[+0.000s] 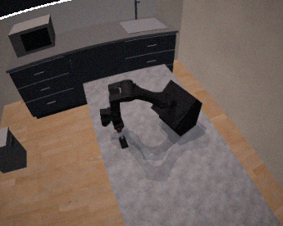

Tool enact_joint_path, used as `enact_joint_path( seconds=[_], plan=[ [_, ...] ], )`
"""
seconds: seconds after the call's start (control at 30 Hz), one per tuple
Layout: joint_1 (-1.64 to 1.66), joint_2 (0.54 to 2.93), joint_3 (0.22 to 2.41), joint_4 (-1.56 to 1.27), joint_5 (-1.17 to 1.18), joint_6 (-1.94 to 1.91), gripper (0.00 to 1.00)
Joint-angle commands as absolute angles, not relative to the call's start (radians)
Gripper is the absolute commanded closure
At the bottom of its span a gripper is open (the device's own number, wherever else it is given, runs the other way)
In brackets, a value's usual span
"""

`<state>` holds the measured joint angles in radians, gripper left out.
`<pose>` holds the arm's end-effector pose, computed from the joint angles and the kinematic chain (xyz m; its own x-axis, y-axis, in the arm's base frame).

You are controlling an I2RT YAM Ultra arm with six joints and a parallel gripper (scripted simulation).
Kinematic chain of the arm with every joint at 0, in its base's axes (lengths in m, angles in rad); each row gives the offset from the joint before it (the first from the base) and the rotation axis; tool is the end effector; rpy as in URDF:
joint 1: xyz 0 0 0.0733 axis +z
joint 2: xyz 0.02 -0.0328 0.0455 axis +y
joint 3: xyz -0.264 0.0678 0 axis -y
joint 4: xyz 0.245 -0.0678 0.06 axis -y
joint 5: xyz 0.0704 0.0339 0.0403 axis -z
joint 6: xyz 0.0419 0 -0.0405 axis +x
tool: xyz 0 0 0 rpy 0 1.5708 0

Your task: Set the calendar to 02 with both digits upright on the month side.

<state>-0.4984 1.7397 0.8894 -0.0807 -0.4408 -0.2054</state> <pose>0.3038 -0.1438 0.1475 -0.7324 0.1886 -0.6543 0.0605 0.9751 0.2133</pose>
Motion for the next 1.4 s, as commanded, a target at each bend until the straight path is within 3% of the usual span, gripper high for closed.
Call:
enact_joint_path(
  seconds=[0.0,0.23,0.57,1.37],
  plan=[
    [-0.501,1.735,0.892,-0.075,-0.440,-0.205,0.73],
    [-0.501,1.735,0.892,-0.075,-0.440,-0.205,0.69],
    [-0.501,1.735,0.892,-0.075,-0.440,-0.205,0.53],
    [-0.538,1.644,0.880,-0.168,-0.463,-0.238,0.53]
  ],
)
